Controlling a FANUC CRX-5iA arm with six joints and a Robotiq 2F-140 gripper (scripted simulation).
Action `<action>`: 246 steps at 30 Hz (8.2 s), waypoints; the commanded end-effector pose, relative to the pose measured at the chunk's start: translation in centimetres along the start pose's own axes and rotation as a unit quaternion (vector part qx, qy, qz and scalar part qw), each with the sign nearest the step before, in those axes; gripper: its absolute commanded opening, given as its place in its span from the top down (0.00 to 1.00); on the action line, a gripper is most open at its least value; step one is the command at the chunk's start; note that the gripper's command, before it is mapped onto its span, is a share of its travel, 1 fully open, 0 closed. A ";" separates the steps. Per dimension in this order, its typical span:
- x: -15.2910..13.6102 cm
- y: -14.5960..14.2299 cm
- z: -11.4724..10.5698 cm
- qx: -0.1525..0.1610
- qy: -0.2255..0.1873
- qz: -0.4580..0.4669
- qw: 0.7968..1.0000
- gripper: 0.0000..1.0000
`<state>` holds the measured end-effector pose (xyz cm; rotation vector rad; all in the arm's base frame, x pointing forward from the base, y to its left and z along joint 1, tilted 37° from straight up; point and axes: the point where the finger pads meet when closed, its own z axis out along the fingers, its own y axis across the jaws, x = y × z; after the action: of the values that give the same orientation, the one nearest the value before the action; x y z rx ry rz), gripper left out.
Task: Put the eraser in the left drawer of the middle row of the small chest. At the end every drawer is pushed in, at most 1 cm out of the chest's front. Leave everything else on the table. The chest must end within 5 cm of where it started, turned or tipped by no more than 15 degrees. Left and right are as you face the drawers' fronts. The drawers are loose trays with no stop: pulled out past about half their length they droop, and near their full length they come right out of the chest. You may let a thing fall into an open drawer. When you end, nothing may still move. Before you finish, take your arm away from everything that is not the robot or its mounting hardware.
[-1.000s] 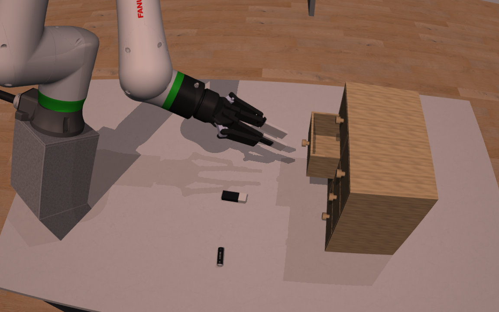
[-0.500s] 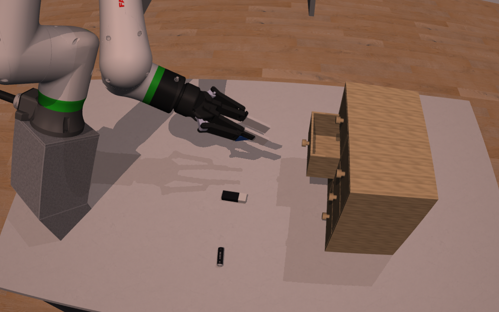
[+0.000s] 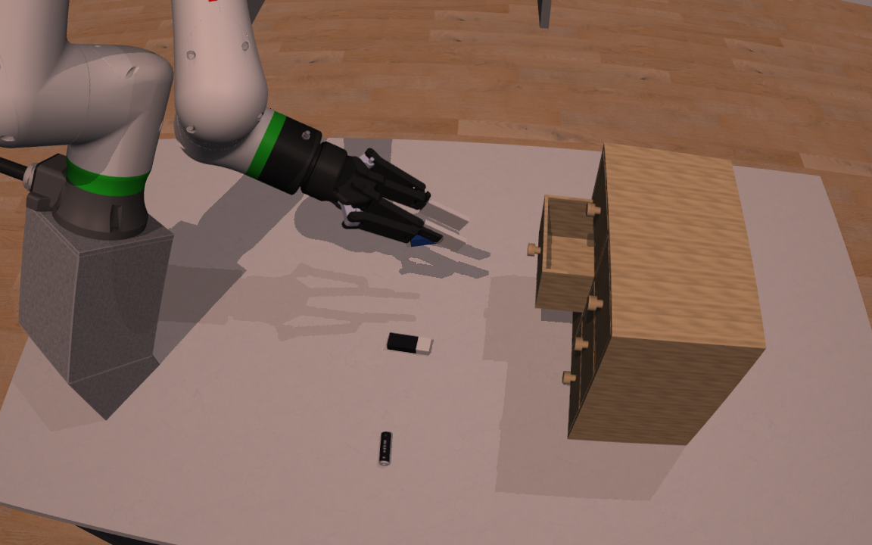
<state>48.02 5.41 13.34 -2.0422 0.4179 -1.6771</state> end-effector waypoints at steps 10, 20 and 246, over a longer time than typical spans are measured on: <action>0.1 0.0 -0.8 0.000 -0.030 0.000 1.000 0.80; 0.5 0.1 -1.8 -0.001 -0.066 0.000 0.998 0.80; -14.9 9.3 4.0 -0.013 -0.495 0.020 0.869 0.77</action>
<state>49.32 5.75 -4.69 -2.5403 0.1076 -0.4188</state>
